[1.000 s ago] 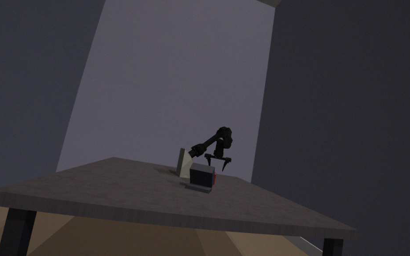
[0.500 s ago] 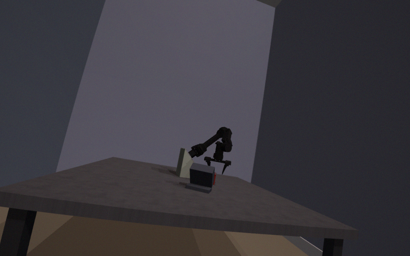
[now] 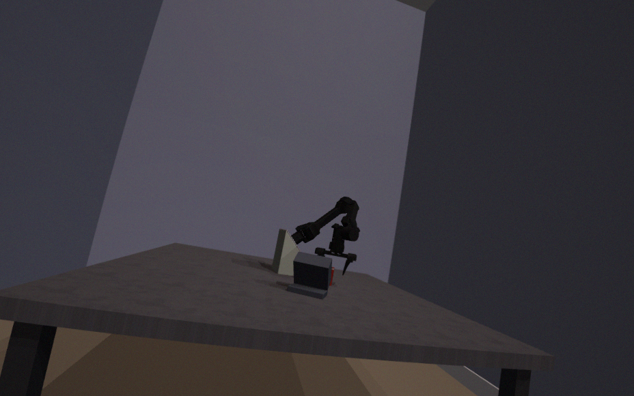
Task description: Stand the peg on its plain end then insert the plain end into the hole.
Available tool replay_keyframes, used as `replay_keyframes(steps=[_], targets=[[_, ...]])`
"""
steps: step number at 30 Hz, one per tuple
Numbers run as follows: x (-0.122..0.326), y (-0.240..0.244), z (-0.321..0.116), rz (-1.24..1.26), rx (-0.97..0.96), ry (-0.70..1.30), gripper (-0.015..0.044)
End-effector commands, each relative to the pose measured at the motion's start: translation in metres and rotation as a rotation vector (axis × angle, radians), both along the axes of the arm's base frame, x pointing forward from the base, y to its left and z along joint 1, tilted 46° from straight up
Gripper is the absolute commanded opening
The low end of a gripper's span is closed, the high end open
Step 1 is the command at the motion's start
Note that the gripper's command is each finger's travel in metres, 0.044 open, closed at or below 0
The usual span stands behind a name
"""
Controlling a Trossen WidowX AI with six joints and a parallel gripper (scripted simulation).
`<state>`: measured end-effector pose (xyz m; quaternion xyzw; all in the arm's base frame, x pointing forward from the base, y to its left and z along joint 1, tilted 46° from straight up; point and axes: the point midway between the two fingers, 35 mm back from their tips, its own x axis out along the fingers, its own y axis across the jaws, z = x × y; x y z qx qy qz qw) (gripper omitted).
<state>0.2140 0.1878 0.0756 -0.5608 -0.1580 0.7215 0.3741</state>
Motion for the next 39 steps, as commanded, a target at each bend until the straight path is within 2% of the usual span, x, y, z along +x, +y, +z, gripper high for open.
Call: replay_keyframes(steps=[1,12,27,34,39], targets=[[-0.0027,0.0039,-0.0083,-0.004,-0.008,0.014,0.044],[-0.0048,0.0103,-0.0138,-0.004,-0.006,0.015,0.044],[-0.0037,0.0104,-0.0102,0.001,0.003,0.005,0.0046],[-0.0037,0.0104,-0.0102,0.001,0.003,0.005,0.0],[-0.0013,0.0039,-0.0048,0.0,-0.002,0.005,0.0]])
